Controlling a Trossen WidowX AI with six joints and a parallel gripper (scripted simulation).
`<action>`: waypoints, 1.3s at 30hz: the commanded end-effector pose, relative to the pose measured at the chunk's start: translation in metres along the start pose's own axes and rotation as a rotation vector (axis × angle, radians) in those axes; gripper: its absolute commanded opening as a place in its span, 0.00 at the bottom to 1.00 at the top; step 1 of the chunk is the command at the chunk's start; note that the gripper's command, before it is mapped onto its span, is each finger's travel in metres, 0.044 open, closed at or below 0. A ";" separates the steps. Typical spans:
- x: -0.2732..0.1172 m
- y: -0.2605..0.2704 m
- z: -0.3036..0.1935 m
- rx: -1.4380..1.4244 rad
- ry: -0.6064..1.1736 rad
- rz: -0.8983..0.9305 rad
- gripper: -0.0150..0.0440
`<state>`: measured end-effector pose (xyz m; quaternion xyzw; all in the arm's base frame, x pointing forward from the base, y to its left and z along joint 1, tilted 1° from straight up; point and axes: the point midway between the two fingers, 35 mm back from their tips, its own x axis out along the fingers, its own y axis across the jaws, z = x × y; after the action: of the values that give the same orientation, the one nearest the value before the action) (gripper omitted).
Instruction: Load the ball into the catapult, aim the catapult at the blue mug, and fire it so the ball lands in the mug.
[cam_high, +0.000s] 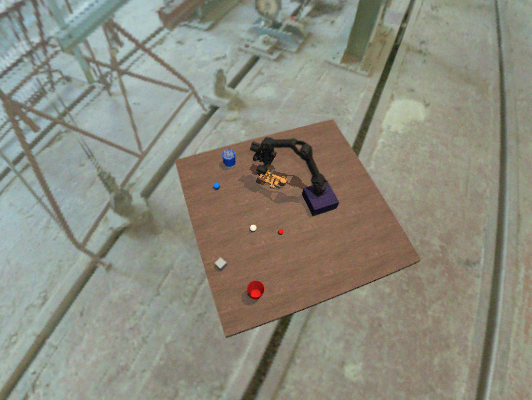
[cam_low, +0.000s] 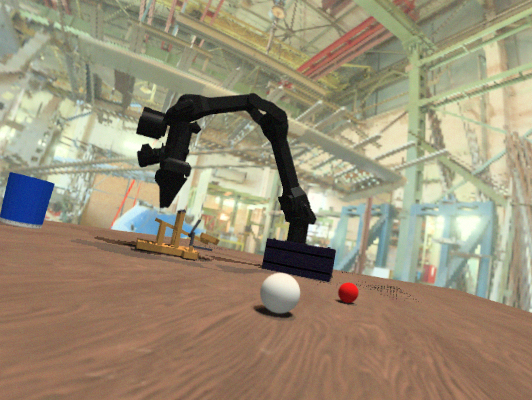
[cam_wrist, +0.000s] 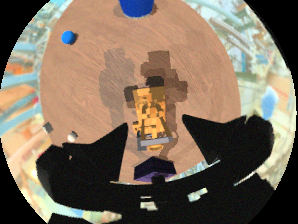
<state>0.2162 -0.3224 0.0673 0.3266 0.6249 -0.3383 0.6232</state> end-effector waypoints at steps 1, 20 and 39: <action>-0.032 0.000 -0.001 0.003 -0.025 0.000 1.00; 0.022 0.000 0.001 0.002 -0.029 0.003 1.00; 0.053 0.000 0.003 0.002 -0.029 0.003 1.00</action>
<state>0.2181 -0.3268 0.0221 0.3211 0.6125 -0.3453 0.6345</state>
